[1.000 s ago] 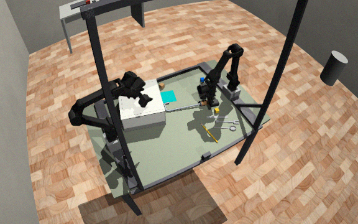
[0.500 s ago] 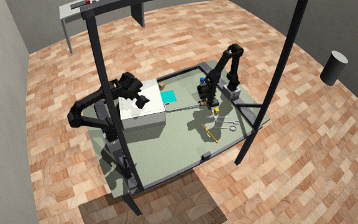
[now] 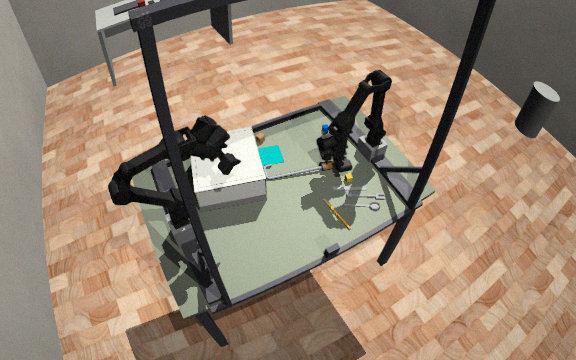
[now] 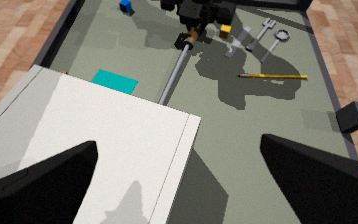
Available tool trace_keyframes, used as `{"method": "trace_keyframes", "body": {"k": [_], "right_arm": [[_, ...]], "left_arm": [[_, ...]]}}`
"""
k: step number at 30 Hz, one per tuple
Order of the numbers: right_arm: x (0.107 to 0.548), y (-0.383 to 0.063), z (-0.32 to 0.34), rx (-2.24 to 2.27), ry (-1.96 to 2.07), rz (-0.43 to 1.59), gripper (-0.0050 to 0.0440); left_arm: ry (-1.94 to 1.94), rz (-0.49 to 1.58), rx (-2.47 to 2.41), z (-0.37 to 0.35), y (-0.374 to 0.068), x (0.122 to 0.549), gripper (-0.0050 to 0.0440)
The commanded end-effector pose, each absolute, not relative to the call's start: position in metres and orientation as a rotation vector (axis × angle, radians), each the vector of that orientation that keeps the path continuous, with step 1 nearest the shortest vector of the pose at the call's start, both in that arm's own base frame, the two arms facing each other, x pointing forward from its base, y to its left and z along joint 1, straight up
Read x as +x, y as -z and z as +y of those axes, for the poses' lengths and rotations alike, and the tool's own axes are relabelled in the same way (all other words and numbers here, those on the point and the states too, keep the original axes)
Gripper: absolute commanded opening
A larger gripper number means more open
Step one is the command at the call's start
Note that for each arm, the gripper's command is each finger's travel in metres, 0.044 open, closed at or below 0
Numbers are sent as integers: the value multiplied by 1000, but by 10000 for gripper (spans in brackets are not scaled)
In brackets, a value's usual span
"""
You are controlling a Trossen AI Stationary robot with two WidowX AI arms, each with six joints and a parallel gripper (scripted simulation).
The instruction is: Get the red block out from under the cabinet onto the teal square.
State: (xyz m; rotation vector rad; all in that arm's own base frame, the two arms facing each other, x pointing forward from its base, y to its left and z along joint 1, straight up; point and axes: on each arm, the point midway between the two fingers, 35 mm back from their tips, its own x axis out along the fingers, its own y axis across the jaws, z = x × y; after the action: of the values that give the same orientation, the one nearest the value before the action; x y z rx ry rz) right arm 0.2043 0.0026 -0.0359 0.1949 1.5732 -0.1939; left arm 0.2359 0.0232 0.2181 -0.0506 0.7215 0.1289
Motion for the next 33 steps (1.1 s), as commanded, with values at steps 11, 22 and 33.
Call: {"method": "trace_keyframes", "body": {"k": [11, 22, 33], "right_arm": [[230, 28, -1, 191, 188, 1547, 113], [258, 26, -8, 189, 189, 1545, 113], [305, 18, -19, 190, 189, 1542, 113]], "left_arm": [[-129, 700, -48, 23, -226, 237, 440], [-129, 700, -48, 23, -226, 237, 440], [-129, 700, -48, 23, -226, 237, 440]]}}
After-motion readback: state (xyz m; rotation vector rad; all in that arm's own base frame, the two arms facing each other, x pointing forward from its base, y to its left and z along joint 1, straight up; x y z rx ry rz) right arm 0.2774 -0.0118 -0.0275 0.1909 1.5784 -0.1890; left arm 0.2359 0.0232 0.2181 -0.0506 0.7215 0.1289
